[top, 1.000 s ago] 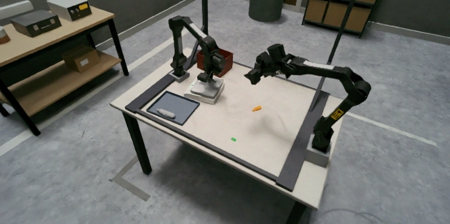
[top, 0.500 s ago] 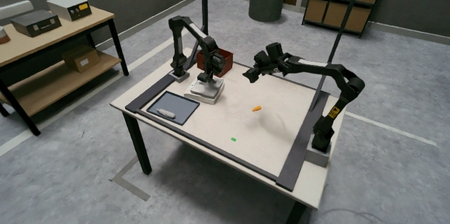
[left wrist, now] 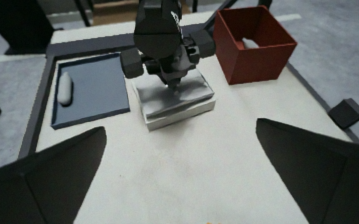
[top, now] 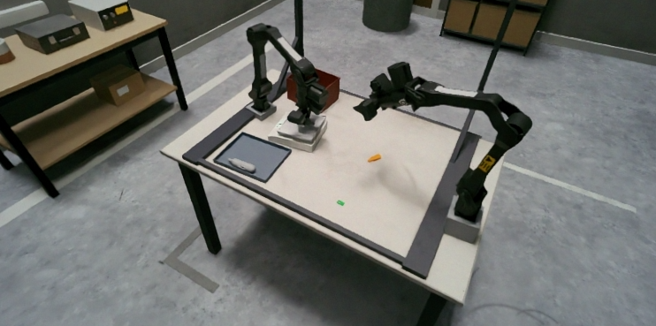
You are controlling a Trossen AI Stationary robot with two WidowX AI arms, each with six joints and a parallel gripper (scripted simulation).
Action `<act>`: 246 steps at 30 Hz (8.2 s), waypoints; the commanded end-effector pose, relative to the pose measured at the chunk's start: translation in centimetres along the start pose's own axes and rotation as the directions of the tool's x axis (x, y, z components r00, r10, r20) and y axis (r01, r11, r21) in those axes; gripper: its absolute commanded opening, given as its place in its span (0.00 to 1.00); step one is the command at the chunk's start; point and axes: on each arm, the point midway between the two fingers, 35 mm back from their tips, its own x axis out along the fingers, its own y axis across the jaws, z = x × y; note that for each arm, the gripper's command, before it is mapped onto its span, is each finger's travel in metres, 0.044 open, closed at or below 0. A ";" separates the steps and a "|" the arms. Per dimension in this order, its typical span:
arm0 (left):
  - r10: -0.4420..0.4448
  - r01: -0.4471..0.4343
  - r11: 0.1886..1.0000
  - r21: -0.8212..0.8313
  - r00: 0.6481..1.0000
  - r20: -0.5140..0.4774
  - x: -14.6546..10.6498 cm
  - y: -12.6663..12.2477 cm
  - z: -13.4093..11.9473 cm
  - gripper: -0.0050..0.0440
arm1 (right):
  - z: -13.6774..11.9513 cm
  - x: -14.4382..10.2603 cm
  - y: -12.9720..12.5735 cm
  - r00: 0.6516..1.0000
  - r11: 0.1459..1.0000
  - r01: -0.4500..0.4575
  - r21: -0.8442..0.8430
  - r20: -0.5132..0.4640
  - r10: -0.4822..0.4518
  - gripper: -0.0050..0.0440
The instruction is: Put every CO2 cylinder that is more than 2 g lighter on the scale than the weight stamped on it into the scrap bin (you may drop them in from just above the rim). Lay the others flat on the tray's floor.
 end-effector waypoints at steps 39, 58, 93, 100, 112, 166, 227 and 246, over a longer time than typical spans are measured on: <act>0.000 0.000 1.000 -0.002 1.000 0.027 -0.2 0.0 1.3 1.00 | 0.0 -6.3 -0.1 0.999 1.000 0.015 0.011 0.048 -0.016 1.00; 0.032 -0.031 0.999 -0.020 0.999 0.033 8.1 2.0 9.1 1.00 | -9.9 -4.8 -0.1 0.960 0.955 0.067 0.290 0.242 -0.141 1.00; 0.031 -0.030 0.999 -0.020 0.999 0.039 8.4 1.9 9.6 1.00 | -11.9 -5.1 -0.3 0.923 0.940 0.072 0.333 0.336 -0.190 0.62; 0.021 -0.021 1.000 -0.015 0.999 0.036 5.1 1.1 7.1 1.00 | -7.5 -5.2 -0.5 0.935 0.976 0.079 0.202 0.325 -0.143 0.62; 0.001 0.000 1.000 -0.003 0.999 0.032 0.3 0.0 1.8 1.00 | -0.5 -3.4 0.3 0.951 0.997 0.083 0.006 0.299 -0.081 0.62; 0.001 -0.001 1.000 -0.002 1.000 0.026 0.5 0.0 1.6 1.00 | 0.3 0.3 0.1 0.954 0.997 0.082 0.010 0.288 -0.081 0.34; -0.233 0.228 0.963 0.142 0.972 0.014 10.5 -16.0 12.6 1.00 | -8.3 -4.2 26.9 0.957 0.997 0.072 0.007 0.282 -0.071 0.00; -0.233 0.228 0.963 0.141 0.972 0.021 9.9 -15.9 12.9 1.00 | -8.1 -5.7 27.2 0.952 0.999 0.044 0.011 0.301 -0.045 0.54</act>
